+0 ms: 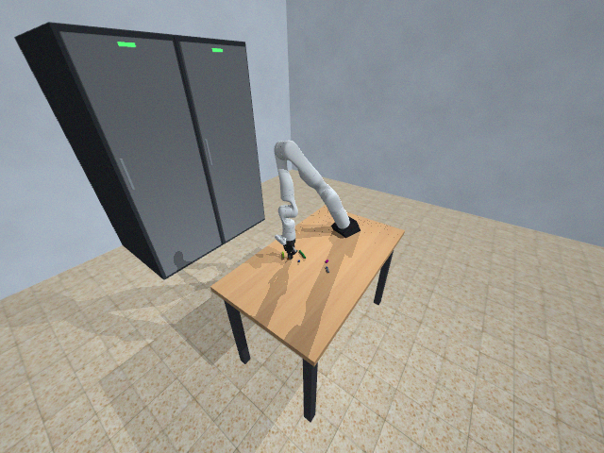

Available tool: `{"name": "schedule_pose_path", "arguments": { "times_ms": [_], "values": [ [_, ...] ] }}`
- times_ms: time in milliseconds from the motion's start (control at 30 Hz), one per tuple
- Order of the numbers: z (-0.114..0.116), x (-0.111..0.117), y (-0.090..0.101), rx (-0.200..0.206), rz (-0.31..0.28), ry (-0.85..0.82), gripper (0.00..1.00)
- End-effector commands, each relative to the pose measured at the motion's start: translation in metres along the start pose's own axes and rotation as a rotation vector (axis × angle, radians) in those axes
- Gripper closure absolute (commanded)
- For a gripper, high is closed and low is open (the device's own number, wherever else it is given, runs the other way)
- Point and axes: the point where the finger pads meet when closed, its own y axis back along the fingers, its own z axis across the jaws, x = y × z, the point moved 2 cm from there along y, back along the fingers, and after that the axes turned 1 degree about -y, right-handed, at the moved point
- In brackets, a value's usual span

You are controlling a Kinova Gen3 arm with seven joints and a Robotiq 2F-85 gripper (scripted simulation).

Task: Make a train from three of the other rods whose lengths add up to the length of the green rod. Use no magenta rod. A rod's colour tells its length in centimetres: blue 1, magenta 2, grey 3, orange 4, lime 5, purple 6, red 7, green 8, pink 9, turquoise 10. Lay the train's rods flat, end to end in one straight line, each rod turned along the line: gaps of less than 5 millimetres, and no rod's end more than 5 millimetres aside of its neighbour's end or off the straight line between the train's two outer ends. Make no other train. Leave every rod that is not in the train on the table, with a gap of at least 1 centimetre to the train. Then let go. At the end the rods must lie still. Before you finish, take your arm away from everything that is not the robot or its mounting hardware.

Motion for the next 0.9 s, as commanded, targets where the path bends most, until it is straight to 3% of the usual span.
{"name": "schedule_pose_path", "arguments": {
  "times_ms": [0, 867],
  "values": [
    [-0.001, -0.001, 0.001, 0.004, 0.0, -0.004, 0.95],
    [-0.001, 0.0, 0.013, 0.004, 0.001, -0.005, 0.95]
  ]
}}
